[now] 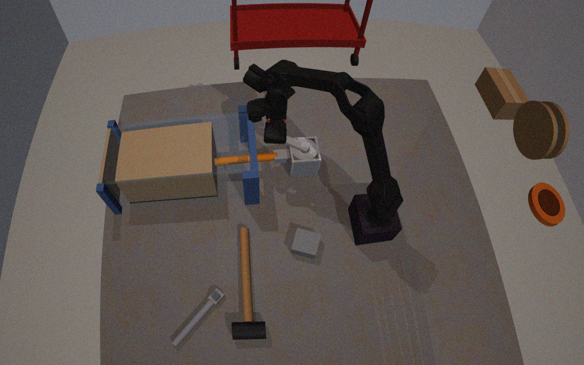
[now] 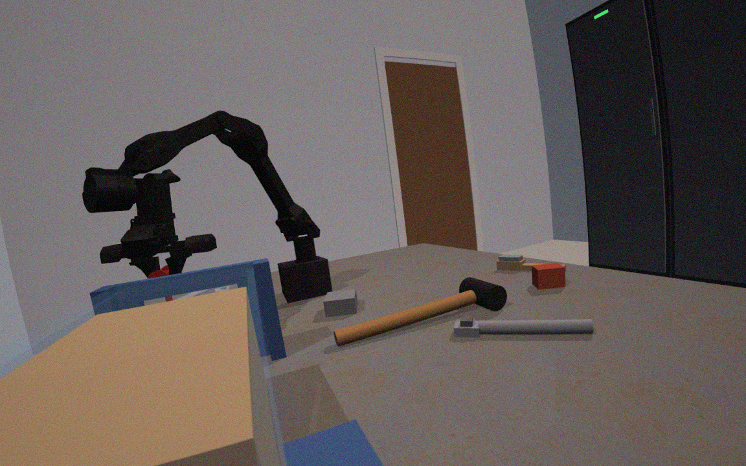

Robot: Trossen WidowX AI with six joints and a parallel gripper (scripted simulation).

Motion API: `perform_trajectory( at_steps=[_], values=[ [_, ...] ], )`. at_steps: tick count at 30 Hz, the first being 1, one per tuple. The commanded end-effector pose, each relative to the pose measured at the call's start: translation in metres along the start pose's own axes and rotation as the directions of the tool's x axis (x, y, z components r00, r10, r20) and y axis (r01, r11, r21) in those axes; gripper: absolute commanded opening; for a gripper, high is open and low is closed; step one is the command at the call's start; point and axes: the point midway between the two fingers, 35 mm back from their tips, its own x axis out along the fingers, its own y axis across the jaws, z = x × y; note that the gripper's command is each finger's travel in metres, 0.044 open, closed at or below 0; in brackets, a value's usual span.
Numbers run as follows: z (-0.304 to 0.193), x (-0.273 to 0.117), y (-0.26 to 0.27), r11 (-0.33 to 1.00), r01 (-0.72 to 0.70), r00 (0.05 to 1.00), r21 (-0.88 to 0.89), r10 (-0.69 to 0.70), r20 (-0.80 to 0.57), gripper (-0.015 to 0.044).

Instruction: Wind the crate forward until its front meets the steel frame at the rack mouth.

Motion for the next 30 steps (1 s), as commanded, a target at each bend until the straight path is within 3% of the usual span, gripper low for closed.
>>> perform_trajectory(
  at_steps=[1,30],
  values=[
    [0.005,0.001,0.017,0.999,-0.036,0.999,-0.014,0.036,0.008,0.0000],
    [0.007,0.001,0.055,0.999,-0.039,0.999,-0.014,0.039,0.008,0.0000]
  ],
)
